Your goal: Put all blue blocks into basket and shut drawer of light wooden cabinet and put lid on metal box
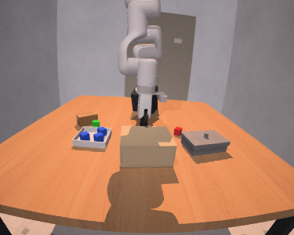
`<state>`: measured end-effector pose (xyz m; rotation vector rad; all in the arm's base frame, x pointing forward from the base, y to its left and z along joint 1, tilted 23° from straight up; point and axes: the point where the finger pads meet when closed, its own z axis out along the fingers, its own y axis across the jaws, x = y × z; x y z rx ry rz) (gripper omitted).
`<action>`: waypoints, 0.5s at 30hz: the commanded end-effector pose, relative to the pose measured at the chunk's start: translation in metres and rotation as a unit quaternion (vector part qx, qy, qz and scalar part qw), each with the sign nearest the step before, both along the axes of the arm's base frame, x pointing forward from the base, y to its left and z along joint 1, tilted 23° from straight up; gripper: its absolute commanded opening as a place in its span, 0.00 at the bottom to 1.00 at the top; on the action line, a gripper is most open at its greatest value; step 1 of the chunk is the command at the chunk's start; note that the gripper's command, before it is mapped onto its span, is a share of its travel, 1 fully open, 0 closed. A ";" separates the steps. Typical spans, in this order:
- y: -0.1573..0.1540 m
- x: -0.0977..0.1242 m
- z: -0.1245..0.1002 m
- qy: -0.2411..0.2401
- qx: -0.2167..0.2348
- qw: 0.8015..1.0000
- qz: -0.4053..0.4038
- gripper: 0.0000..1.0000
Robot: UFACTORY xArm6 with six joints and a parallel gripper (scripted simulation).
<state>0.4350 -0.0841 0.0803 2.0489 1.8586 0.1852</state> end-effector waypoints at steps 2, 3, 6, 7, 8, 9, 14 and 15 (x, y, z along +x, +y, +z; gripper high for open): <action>0.000 0.000 0.001 -0.002 0.000 1.000 0.000 0.00; 0.000 -0.001 0.001 -0.002 0.000 1.000 0.000 0.00; 0.000 -0.001 0.000 -0.002 0.000 1.000 0.000 0.00; 0.000 -0.002 0.000 -0.002 0.000 1.000 0.000 0.00; 0.000 -0.003 0.000 -0.001 0.000 1.000 0.000 0.00; 0.000 -0.004 -0.001 -0.001 0.000 1.000 0.000 0.00; 0.001 -0.012 -0.004 -0.002 0.000 1.000 0.000 0.00; 0.001 -0.013 -0.005 -0.001 0.000 1.000 0.000 0.00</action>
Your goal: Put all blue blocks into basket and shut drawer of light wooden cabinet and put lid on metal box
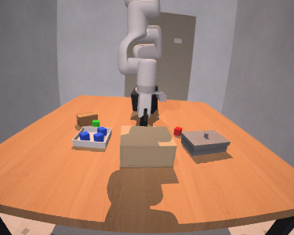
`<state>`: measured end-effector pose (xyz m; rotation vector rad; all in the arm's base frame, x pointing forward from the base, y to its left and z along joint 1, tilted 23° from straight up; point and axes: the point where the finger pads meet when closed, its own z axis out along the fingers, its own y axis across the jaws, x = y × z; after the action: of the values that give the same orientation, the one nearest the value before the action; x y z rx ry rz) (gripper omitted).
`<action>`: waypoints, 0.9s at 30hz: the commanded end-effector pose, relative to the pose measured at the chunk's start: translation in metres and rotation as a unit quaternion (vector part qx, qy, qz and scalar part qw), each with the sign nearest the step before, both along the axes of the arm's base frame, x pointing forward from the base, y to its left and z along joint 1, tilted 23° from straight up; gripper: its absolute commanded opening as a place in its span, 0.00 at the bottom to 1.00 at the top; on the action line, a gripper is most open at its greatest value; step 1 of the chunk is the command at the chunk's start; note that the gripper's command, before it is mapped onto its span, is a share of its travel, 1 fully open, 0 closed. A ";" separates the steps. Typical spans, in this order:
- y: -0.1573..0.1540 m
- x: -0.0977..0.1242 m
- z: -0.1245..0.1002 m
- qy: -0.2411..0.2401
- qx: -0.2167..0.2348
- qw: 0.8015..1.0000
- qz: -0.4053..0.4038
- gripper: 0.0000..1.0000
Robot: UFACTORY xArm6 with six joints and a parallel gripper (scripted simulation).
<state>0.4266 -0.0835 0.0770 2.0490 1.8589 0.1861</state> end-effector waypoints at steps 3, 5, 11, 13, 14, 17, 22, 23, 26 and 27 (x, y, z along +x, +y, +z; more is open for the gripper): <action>0.001 -0.011 -0.004 -0.001 -0.001 1.000 0.000 0.00; 0.001 -0.016 -0.006 -0.001 -0.001 1.000 0.000 0.00; 0.002 -0.025 -0.009 -0.001 -0.001 1.000 0.000 0.00; 0.002 -0.030 -0.011 -0.001 -0.001 1.000 0.000 0.00; 0.002 -0.032 -0.012 -0.001 -0.001 1.000 0.000 0.00; 0.003 -0.039 -0.015 -0.001 -0.001 1.000 0.000 0.00; 0.003 -0.050 -0.020 -0.001 -0.001 1.000 0.000 0.00; 0.003 -0.052 -0.020 -0.001 -0.001 1.000 0.000 0.00; 0.004 -0.054 -0.021 -0.001 -0.001 1.000 0.000 0.00; 0.004 -0.056 -0.022 -0.001 -0.001 1.000 0.000 0.00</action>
<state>0.3745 -0.0799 0.0558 2.0547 1.8651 0.1851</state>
